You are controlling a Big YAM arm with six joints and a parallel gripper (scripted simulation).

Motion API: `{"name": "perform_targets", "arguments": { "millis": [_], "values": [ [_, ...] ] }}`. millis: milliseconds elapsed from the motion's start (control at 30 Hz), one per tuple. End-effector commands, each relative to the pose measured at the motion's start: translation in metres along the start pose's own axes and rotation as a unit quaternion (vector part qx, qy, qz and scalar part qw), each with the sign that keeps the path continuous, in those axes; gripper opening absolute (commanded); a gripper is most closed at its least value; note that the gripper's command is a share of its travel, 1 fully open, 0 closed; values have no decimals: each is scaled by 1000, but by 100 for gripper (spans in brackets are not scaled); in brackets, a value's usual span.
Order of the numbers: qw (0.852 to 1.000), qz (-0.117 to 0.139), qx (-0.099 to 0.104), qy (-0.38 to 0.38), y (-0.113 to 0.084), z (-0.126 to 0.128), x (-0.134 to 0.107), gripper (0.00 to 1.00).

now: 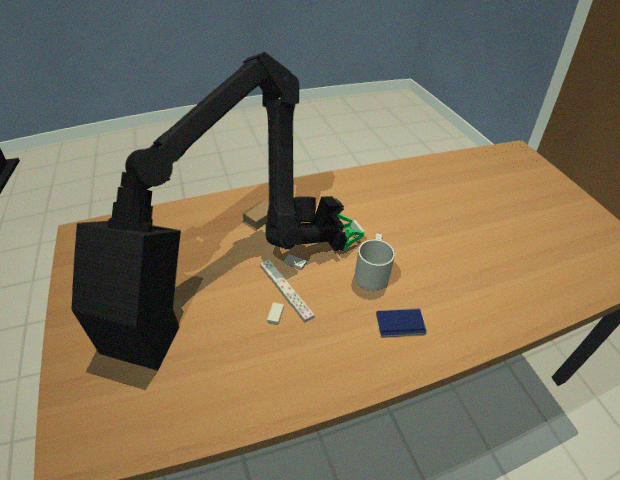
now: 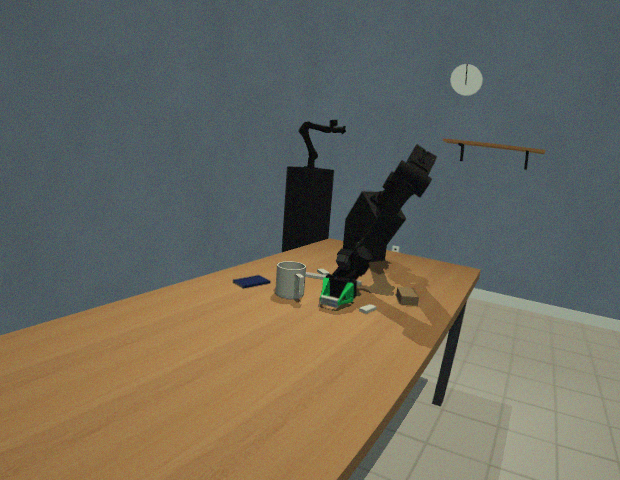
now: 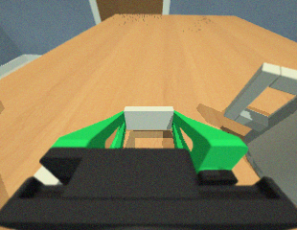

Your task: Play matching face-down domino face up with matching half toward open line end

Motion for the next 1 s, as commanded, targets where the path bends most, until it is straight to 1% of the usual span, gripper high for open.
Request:
{"name": "perform_targets", "arguments": {
  "millis": [0, 100, 133, 433, 667, 700, 967],
  "values": [
    [999, -30, 15, -3, 0, -3, 1, 53],
    [999, -30, 15, -3, 0, -3, 1, 53],
    [1000, -6, 2, 0, 1, 0, 3, 53],
    [999, -30, 15, -3, 0, -3, 1, 53],
    [999, -30, 15, -3, 0, -3, 1, 53],
    [1000, -6, 2, 0, 1, 0, 3, 53],
    [1000, -27, 14, -3, 0, -3, 1, 53]
  ]
}}
Point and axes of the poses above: the point where the finger pads meet when closed, its own y axis out along the fingers, its own z axis across the jaws, x = y × z, the point moved 10 cm from there along -y, back along the fingers, and after that the axes turned 5 degrees about y, right-handed, at the moved point
